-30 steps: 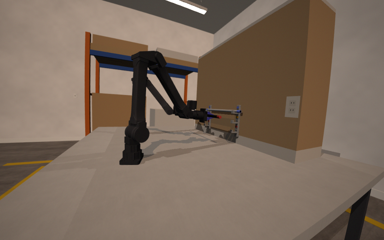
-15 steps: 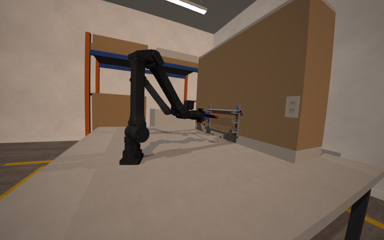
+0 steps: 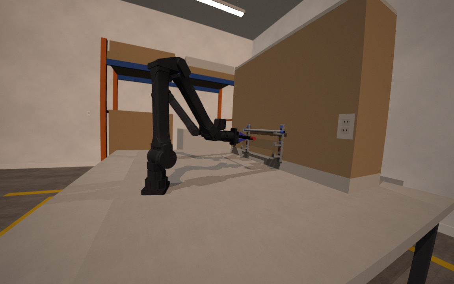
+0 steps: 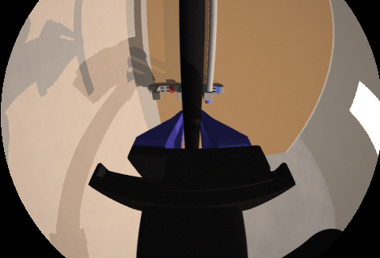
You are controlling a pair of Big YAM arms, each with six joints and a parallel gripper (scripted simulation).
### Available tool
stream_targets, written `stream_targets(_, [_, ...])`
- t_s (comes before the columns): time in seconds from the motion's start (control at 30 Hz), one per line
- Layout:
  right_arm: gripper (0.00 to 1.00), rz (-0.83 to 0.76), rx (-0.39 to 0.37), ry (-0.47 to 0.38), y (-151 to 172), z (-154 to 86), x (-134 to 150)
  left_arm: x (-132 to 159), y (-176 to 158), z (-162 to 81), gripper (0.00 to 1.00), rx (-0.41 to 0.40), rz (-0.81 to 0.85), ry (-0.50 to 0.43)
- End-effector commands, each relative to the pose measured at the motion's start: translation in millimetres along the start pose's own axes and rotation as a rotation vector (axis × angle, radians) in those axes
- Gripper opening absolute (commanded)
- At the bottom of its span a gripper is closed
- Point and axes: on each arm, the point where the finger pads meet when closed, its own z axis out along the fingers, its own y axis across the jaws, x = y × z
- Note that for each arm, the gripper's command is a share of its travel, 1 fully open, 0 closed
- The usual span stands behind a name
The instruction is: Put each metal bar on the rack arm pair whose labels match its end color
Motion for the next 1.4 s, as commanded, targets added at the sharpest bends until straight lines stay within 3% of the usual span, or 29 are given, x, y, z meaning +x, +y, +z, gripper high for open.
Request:
stream_targets(0.0, [0.00,0.044,0.088,0.011,-37,-7,3,3,38,-4,0.00,-0.088,-0.042,0.014])
stream_targets(0.63, [0.00,0.044,0.088,0.011,-33,-35,3,3,34,-33,0.00,-0.088,-0.042,0.014])
stream_targets(1.37, [0.00,0.044,0.088,0.011,-29,-36,3,2,31,-33,0.00,-0.088,-0.042,0.014])
